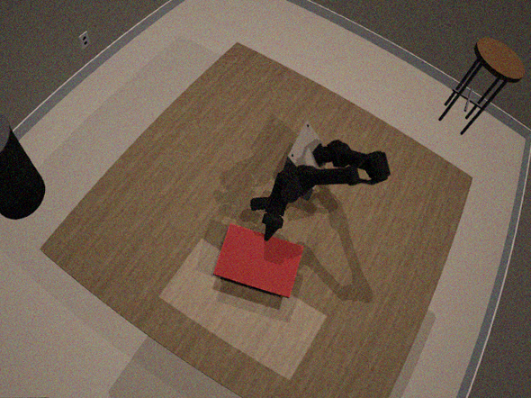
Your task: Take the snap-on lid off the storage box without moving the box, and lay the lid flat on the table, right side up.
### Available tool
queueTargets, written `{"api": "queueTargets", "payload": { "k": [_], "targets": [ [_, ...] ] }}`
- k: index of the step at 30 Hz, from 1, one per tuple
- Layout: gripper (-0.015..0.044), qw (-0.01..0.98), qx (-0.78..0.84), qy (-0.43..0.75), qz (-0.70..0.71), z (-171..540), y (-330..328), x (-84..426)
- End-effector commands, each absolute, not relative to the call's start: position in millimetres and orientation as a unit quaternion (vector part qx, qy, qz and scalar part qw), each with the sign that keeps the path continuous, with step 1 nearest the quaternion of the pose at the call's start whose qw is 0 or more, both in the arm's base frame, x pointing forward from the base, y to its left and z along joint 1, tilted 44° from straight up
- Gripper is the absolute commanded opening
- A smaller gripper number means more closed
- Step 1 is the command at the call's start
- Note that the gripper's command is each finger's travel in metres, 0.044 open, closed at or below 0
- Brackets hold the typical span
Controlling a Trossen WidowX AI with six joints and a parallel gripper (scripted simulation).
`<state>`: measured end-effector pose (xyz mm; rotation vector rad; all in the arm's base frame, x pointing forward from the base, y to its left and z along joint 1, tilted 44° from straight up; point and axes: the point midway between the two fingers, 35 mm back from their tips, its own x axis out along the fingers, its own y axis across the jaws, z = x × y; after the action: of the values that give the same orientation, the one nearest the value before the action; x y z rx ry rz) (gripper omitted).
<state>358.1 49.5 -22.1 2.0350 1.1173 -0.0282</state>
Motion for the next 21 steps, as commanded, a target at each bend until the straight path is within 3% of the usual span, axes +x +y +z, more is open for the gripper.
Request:
{"api": "queueTargets", "payload": {
  "k": [1, 21],
  "targets": [
    [0.0, 0.401, 0.805, 0.438, -0.008, -18.4, 46.2, 359.2],
    [0.0, 0.399, 0.804, 0.441, -0.011, -20.5, 48.7, 360.1]
  ]
}}
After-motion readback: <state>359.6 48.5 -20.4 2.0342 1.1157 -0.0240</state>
